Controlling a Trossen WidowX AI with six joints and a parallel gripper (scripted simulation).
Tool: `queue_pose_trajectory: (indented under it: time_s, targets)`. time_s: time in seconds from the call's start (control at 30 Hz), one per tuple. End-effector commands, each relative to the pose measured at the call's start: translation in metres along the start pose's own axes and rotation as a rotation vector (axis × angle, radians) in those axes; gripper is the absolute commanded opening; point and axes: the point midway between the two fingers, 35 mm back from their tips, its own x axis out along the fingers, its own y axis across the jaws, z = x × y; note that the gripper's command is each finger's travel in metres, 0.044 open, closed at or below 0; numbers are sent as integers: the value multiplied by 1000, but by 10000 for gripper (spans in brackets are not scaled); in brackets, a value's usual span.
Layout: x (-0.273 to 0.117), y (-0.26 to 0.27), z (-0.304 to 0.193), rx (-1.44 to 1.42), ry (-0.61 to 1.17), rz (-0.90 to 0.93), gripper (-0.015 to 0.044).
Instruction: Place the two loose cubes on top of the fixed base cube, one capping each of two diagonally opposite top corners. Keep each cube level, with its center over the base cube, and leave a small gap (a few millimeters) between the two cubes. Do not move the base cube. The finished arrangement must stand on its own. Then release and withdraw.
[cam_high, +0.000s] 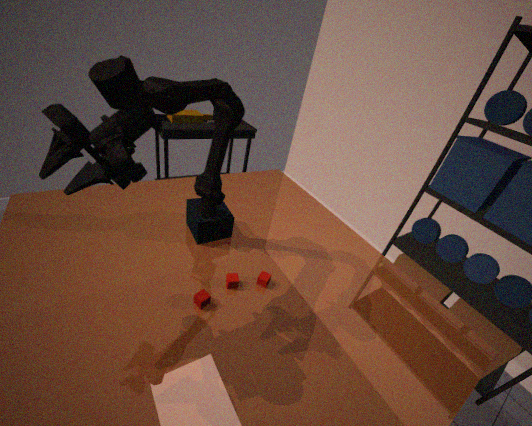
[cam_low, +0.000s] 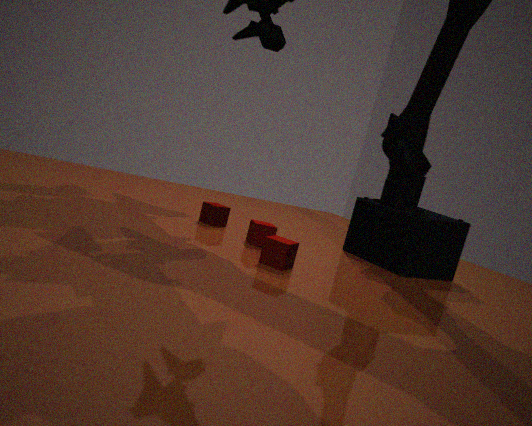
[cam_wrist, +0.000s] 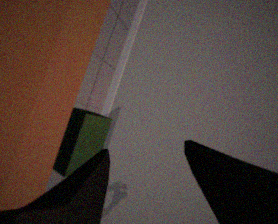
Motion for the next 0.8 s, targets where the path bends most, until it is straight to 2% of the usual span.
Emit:
queue_pose_trajectory:
  time_s: [0.0,0.4,0.77]
  targets:
    - [5,31,49,-37,-115,97,265]
    - [-23,135,173,-208,-395,397,265]
    - [-84,241,234,-428,-552,680,265]
